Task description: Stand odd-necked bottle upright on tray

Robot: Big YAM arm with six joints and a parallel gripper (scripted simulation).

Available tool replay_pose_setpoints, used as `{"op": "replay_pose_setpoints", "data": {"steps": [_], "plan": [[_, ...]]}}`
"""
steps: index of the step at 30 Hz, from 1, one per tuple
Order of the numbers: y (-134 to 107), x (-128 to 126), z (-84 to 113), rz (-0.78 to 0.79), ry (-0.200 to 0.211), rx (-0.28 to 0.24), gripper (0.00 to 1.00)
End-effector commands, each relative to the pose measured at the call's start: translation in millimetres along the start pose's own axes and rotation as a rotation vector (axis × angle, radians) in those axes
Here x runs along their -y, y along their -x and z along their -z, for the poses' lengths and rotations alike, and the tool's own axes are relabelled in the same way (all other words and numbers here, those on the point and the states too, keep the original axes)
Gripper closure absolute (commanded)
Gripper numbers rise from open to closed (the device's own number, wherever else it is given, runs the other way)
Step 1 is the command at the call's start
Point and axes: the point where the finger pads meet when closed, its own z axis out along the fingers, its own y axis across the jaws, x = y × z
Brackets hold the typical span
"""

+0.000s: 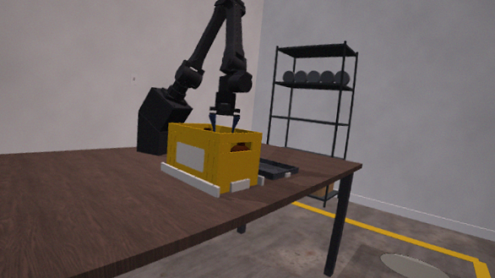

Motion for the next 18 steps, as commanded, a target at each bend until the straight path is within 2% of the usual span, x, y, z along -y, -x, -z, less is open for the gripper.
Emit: {"op": "replay_pose_setpoints", "data": {"steps": [1, 12, 14, 18], "plan": [[-6, 3, -11.5, -0.002, -0.011, -0.019, 0.39], [-4, 10, -4.2, -0.01, -0.024, -0.027, 0.39], [4, 2, 11.1, 0.0, -0.002, 0.006, 0.39], [12, -6, 24.1, 0.006, 0.01, 0.021, 0.39]]}}
